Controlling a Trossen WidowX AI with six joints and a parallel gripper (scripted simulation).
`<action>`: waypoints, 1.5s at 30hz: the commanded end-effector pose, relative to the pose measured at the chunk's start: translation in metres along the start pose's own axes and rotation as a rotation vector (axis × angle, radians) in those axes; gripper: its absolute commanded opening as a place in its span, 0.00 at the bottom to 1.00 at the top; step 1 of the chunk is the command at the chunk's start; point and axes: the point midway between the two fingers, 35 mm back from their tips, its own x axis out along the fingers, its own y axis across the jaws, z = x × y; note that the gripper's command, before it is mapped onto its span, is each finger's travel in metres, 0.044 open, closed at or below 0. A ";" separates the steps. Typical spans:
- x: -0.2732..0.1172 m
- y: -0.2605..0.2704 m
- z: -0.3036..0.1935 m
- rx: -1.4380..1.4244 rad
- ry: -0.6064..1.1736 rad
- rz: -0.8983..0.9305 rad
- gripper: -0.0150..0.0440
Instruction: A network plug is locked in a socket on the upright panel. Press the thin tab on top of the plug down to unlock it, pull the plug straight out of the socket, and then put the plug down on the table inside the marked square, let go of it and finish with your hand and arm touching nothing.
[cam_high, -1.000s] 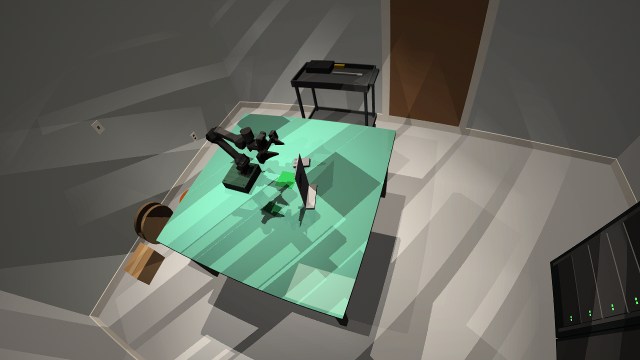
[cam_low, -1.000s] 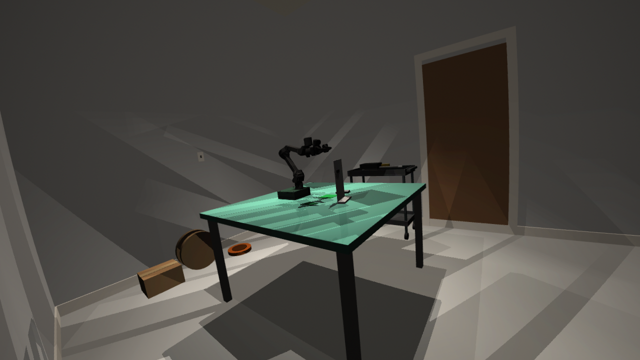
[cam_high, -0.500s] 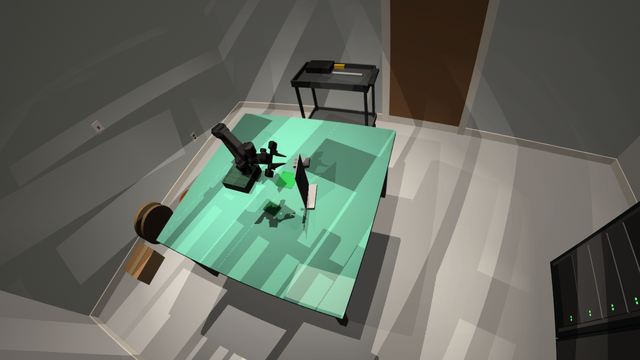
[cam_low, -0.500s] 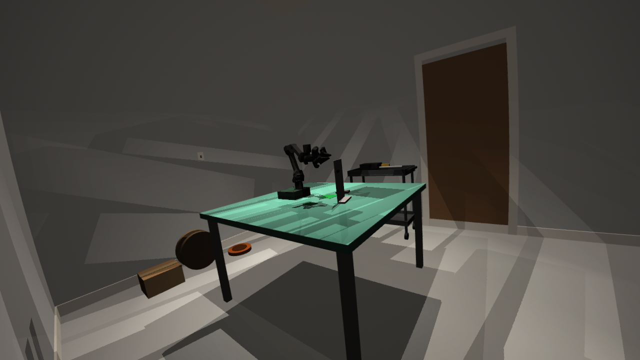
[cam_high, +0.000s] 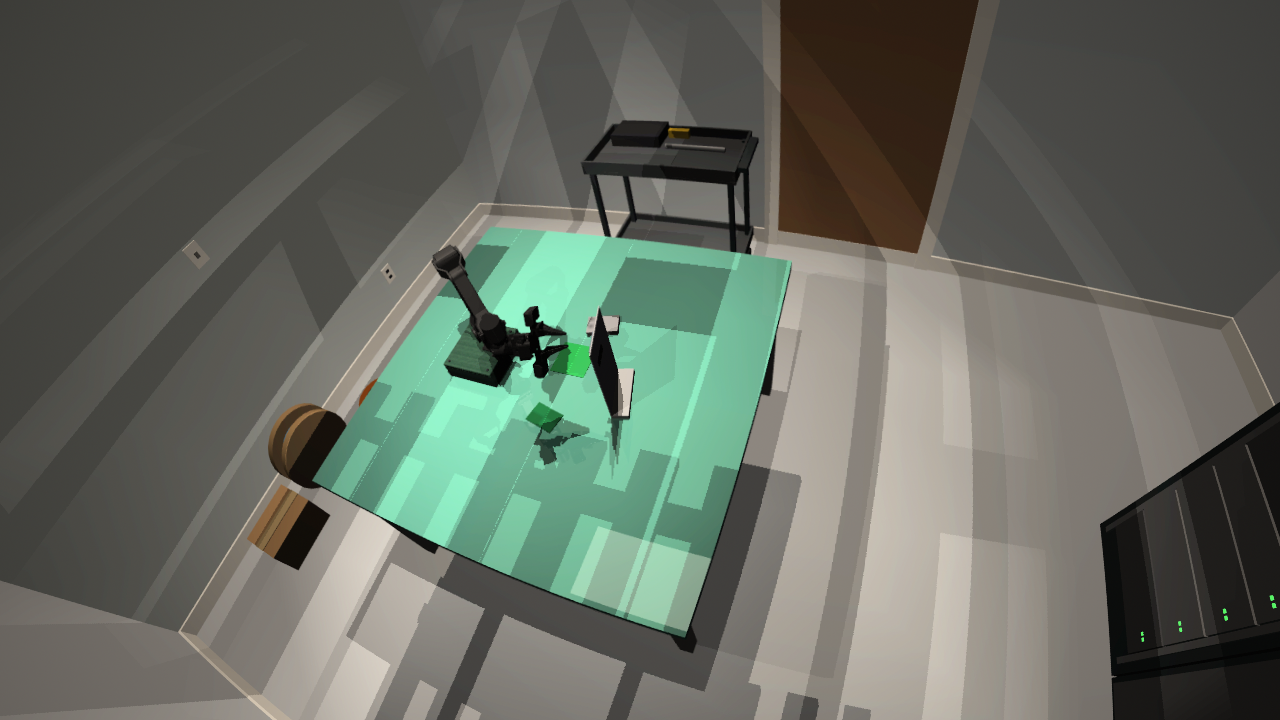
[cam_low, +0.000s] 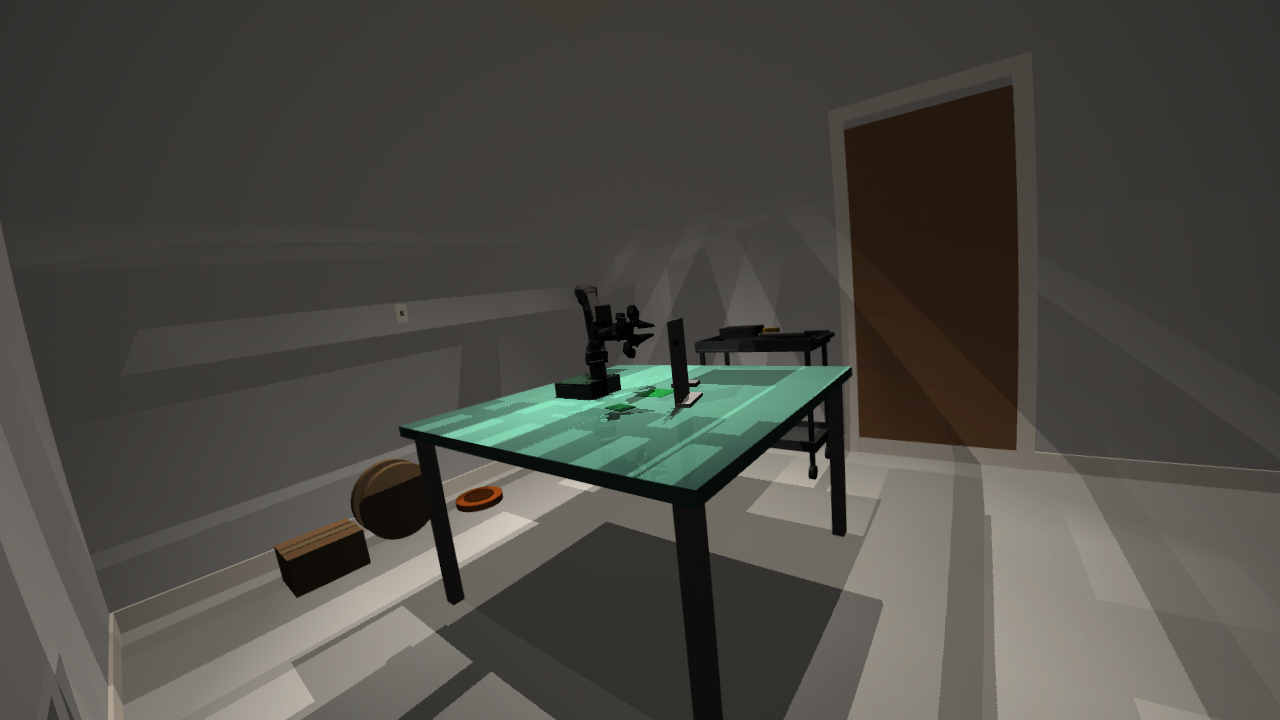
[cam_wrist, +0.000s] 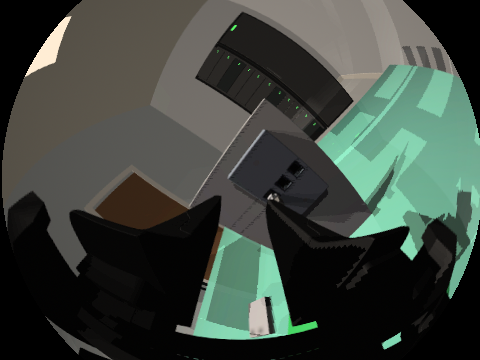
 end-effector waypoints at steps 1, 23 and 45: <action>-0.013 -0.016 -0.007 0.146 0.049 0.022 0.52; -0.050 -0.046 -0.030 0.530 0.185 0.060 0.52; 0.013 -0.046 -0.025 0.525 0.184 0.067 0.52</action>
